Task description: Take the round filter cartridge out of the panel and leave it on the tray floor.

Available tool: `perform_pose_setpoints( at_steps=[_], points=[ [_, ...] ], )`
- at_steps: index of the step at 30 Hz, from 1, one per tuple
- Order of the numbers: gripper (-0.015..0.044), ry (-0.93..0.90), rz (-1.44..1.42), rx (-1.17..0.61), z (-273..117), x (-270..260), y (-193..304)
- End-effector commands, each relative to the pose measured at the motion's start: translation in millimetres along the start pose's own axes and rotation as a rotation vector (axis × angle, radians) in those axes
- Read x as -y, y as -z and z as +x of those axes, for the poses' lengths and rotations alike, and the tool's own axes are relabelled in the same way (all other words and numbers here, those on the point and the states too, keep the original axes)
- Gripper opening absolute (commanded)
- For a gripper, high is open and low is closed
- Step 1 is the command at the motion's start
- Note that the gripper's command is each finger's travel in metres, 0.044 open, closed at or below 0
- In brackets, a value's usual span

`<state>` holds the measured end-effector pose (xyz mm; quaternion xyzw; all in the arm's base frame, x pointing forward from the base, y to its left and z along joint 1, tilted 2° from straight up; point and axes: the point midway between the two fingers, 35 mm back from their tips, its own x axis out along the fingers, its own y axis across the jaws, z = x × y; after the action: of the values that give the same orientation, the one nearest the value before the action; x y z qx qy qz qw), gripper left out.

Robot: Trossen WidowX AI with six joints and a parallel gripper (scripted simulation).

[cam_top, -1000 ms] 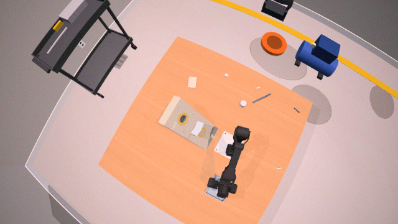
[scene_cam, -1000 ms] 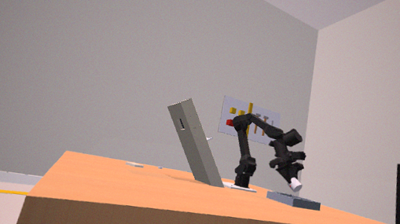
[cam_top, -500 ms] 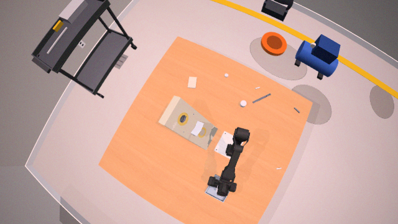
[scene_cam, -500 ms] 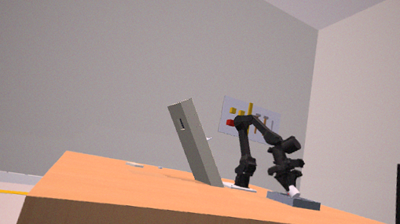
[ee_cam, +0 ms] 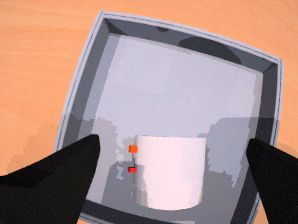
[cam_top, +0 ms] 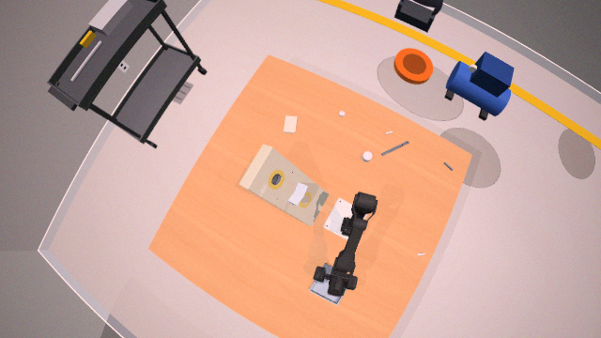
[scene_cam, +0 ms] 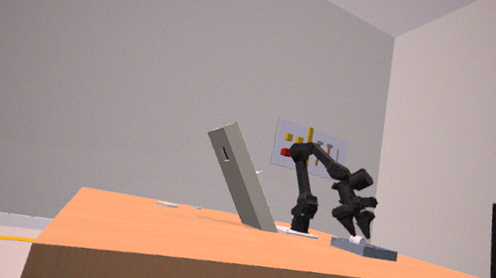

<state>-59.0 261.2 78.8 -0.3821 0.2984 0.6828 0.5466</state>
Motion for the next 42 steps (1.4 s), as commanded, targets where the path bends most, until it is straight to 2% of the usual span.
perform_pose_setpoints(
  at_steps=[1, 5, 7, 9, 10, 42],
  points=[
    [0.044, 0.0, 0.0, 0.002, -7.3, 0.0, -5.9],
    [0.044, 0.0, 0.0, 0.001, -52.1, -0.1, -31.1],
    [0.044, 0.0, 0.0, 0.0, -61.0, -0.1, -34.5],
    [0.044, 0.0, 0.0, 0.0, -61.0, -0.1, -34.5],
    [0.044, -0.002, -0.003, 0.009, -47.8, -0.3, -31.7],
    [0.044, -0.002, -0.003, 0.009, -47.8, -0.3, -31.7]
  ],
)
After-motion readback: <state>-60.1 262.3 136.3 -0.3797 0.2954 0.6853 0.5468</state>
